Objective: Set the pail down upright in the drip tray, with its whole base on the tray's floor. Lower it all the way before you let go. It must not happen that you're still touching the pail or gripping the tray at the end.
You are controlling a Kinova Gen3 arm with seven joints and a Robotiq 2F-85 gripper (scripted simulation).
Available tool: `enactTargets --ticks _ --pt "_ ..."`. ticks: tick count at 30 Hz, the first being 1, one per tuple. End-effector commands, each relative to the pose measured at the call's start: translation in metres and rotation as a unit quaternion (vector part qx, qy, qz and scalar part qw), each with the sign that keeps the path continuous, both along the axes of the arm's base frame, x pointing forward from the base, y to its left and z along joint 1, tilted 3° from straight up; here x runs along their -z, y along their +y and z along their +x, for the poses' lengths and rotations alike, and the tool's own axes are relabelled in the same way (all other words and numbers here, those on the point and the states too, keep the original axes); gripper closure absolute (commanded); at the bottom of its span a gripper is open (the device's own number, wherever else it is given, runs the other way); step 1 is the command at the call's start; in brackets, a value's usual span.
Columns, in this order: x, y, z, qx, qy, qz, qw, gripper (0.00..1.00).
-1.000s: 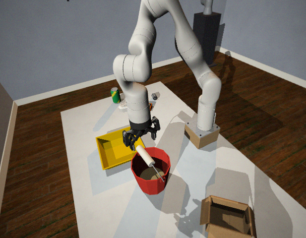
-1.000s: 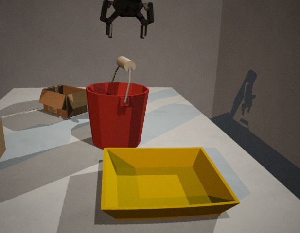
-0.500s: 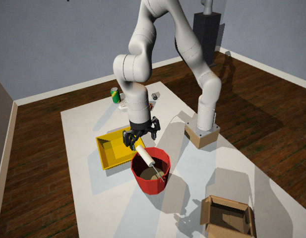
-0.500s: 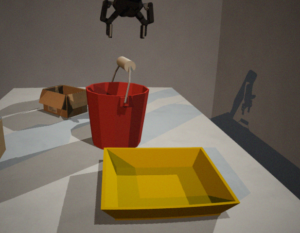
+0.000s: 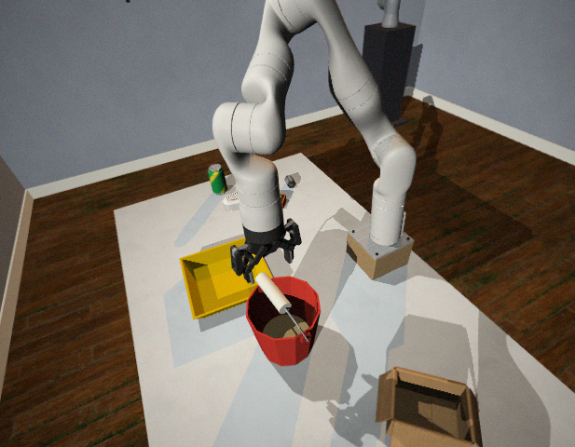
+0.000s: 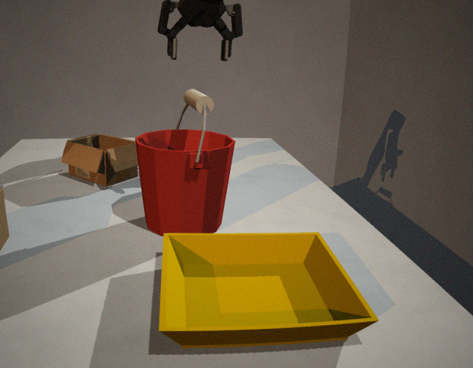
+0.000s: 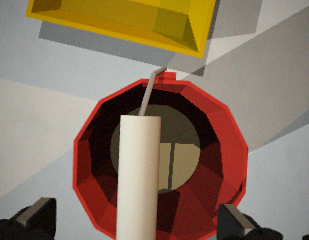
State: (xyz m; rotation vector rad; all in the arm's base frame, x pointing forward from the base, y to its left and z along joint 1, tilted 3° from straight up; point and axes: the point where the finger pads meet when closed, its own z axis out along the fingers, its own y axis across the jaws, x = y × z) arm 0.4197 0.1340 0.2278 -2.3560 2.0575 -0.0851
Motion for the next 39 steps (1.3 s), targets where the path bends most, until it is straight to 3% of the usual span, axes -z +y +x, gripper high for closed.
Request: enactTargets --ticks 1,21,39 --pt "-0.001 0.000 0.000 0.000 -0.001 0.000 1.000 0.00" --pt "0.002 0.000 0.000 0.000 -0.001 0.000 1.000 0.00" --pt "0.027 -0.001 0.002 0.000 0.000 0.000 1.000 0.00"
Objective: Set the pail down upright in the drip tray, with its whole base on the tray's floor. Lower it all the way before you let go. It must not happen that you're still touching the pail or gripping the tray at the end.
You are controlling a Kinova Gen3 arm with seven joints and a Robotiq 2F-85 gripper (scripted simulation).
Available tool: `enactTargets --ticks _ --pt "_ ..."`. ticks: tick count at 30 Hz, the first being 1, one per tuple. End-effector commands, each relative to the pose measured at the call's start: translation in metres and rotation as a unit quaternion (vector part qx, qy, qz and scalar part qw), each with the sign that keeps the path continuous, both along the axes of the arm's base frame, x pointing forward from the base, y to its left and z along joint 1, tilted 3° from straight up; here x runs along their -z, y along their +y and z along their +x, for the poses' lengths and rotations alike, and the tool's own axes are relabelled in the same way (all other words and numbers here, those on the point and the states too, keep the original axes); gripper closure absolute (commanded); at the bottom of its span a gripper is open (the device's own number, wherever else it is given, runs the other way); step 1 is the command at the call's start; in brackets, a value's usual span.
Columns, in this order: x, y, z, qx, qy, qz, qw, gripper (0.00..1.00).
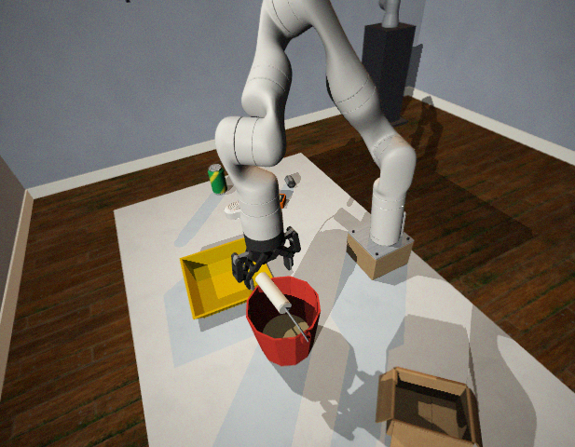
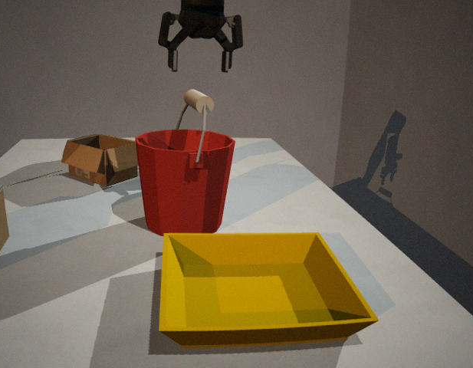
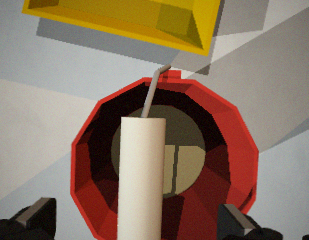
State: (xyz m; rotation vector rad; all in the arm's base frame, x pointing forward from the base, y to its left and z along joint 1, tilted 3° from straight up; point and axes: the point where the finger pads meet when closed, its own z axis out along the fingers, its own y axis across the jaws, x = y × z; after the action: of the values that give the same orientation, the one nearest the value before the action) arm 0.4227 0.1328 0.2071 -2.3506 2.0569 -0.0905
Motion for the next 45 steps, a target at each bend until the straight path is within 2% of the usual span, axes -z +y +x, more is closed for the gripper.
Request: enactTargets --ticks 1,10,24,45 --pt "0.008 0.000 -0.001 -0.001 0.003 0.000 1.000 0.00" --pt "0.030 -0.001 0.000 -0.001 0.003 0.000 1.000 0.00" --pt "0.052 -0.001 0.001 -0.001 0.003 0.000 1.000 0.00" --pt "0.058 -0.002 0.002 -0.001 0.003 0.000 1.000 0.00"
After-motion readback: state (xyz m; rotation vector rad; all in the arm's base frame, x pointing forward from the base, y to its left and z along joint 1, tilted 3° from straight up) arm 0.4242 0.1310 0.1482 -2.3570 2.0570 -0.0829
